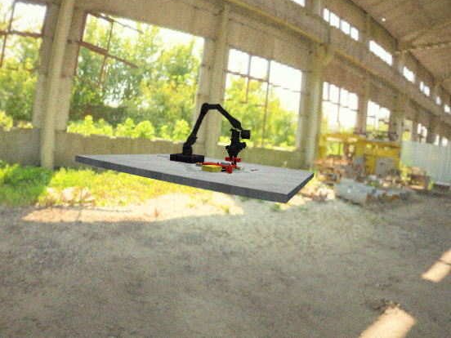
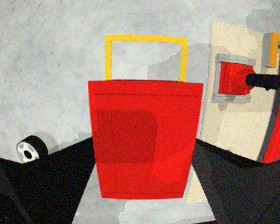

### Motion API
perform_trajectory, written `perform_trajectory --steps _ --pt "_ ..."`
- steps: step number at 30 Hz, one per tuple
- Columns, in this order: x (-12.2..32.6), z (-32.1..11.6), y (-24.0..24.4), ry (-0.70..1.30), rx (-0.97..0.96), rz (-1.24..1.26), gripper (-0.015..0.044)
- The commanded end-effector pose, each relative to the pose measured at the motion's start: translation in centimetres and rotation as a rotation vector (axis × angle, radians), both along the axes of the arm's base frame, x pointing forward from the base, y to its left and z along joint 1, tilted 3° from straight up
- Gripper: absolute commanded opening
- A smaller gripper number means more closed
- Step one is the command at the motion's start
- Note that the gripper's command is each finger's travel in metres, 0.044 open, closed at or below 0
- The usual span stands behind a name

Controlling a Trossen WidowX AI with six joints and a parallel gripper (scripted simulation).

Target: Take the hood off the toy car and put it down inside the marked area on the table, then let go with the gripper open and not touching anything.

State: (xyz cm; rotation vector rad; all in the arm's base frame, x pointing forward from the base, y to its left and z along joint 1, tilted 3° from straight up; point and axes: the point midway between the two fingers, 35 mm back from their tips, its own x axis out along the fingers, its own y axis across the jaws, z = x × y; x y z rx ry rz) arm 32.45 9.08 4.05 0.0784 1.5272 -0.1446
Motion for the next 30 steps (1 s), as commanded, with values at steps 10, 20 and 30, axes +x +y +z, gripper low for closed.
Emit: perform_trajectory --steps 10,20,30 --pt "-0.1 -0.9 -0.1 0.003 -0.004 0.003 0.0000" --pt "-0.2 -1.5 -0.2 0.003 -0.004 0.003 0.0000" --pt "-0.2 -1.9 -0.2 0.003 -0.004 0.003 0.0000"
